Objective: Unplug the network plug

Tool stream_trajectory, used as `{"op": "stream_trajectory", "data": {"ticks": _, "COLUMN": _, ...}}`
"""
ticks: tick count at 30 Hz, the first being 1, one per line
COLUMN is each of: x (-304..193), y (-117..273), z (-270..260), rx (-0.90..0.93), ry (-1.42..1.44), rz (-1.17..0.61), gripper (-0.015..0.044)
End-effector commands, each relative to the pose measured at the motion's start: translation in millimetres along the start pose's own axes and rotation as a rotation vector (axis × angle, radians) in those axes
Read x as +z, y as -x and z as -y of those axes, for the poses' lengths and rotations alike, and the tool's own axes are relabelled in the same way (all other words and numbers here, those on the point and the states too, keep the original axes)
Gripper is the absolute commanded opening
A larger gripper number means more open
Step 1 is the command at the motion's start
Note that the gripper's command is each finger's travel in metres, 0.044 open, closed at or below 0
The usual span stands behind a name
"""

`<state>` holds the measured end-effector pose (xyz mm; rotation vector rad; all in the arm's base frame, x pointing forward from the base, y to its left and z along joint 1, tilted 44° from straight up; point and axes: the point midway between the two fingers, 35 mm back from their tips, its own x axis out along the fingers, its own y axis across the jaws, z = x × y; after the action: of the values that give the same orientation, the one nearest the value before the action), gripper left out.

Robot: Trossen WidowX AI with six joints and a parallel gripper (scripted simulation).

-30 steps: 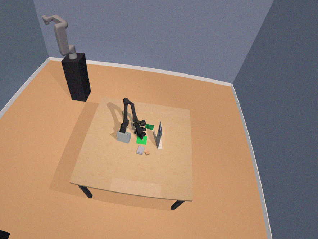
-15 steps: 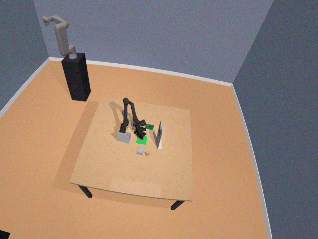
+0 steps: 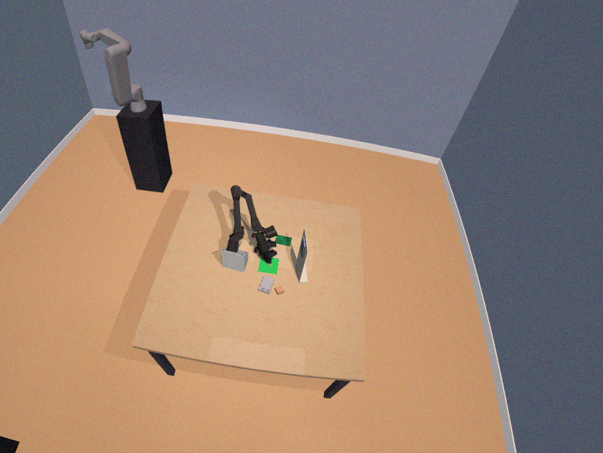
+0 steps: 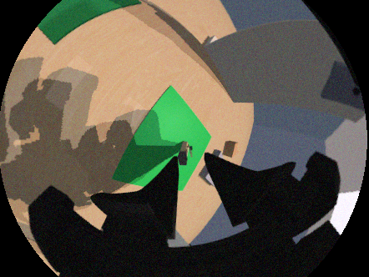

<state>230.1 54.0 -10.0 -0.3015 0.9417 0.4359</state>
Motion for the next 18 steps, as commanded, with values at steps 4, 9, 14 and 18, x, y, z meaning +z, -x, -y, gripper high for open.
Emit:
{"op": "stream_trajectory", "data": {"ticks": 4, "x": 1, "y": 5, "z": 0, "rx": 0.002, "ry": 0.003, "rz": 0.003, "gripper": 0.0156}}
{"op": "stream_trajectory", "data": {"ticks": 9, "x": 1, "y": 8, "z": 0, "rx": 0.001, "ry": 0.003, "rz": 0.003, "gripper": 0.0156}}
{"op": "stream_trajectory", "data": {"ticks": 14, "x": 1, "y": 11, "z": 0, "rx": 0.001, "ry": 0.003, "rz": 0.002, "gripper": 0.0156}}
{"op": "stream_trajectory", "data": {"ticks": 18, "x": 0, "y": 13, "z": 0, "rx": 0.001, "ry": 0.003, "rz": 0.002, "gripper": 0.0156}}
